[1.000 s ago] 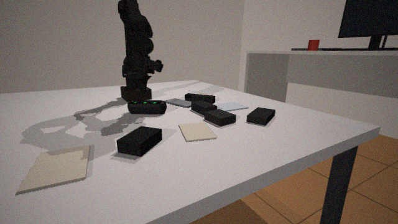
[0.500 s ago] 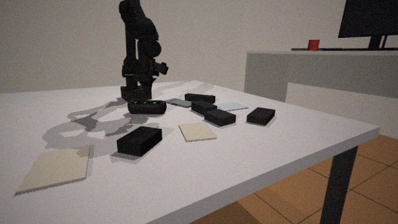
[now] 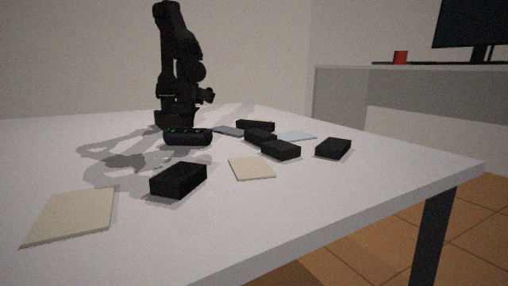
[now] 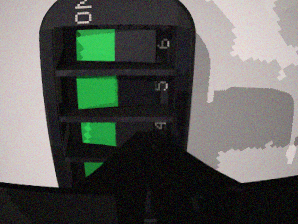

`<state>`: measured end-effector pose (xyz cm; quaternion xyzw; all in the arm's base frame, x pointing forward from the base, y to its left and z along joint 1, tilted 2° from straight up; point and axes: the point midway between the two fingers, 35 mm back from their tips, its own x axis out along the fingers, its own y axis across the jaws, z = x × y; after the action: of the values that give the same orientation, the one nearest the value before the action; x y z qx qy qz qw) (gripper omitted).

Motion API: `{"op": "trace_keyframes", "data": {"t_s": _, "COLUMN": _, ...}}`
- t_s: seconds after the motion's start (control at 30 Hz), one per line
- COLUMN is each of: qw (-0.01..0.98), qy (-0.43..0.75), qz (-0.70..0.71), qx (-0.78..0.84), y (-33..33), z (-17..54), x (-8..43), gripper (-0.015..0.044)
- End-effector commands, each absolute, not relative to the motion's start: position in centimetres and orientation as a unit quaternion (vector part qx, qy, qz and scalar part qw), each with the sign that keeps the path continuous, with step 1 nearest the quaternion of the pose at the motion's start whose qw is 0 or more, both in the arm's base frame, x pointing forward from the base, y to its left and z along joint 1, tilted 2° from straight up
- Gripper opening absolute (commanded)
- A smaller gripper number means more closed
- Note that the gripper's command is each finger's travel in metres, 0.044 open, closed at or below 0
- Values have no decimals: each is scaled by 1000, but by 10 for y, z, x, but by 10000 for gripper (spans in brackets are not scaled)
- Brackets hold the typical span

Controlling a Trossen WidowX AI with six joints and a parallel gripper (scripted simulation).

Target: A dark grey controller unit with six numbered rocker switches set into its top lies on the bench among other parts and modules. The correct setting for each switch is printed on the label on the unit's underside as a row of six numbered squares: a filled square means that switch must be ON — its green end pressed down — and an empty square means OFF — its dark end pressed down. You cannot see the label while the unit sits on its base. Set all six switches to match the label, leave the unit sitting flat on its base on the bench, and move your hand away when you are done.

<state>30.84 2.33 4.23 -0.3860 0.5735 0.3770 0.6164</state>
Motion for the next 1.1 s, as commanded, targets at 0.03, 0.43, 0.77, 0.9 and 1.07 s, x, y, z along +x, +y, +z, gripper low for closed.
{"op": "trace_keyframes", "data": {"t_s": 0.03, "qw": 614, "qy": 577, "qz": 377, "qx": -384, "y": 23, "z": 36, "x": 306, "gripper": 0}}
{"op": "trace_keyframes", "data": {"t_s": 0.43, "qw": 614, "qy": 577, "qz": 377, "qx": -384, "y": 23, "z": 30, "x": 306, "gripper": 0}}
{"op": "trace_keyframes", "data": {"t_s": 0.77, "qw": 614, "qy": 577, "qz": 377, "qx": -384, "y": 23, "z": 30, "x": 306, "gripper": 0}}
{"op": "trace_keyframes", "data": {"t_s": 0.9, "qw": 615, "qy": 576, "qz": 377, "qx": -384, "y": 23, "z": 65, "x": 306, "gripper": 0}}
{"op": "trace_keyframes", "data": {"t_s": 1.07, "qw": 615, "qy": 577, "qz": 377, "qx": -384, "y": 22, "z": 75, "x": 304, "gripper": 0}}
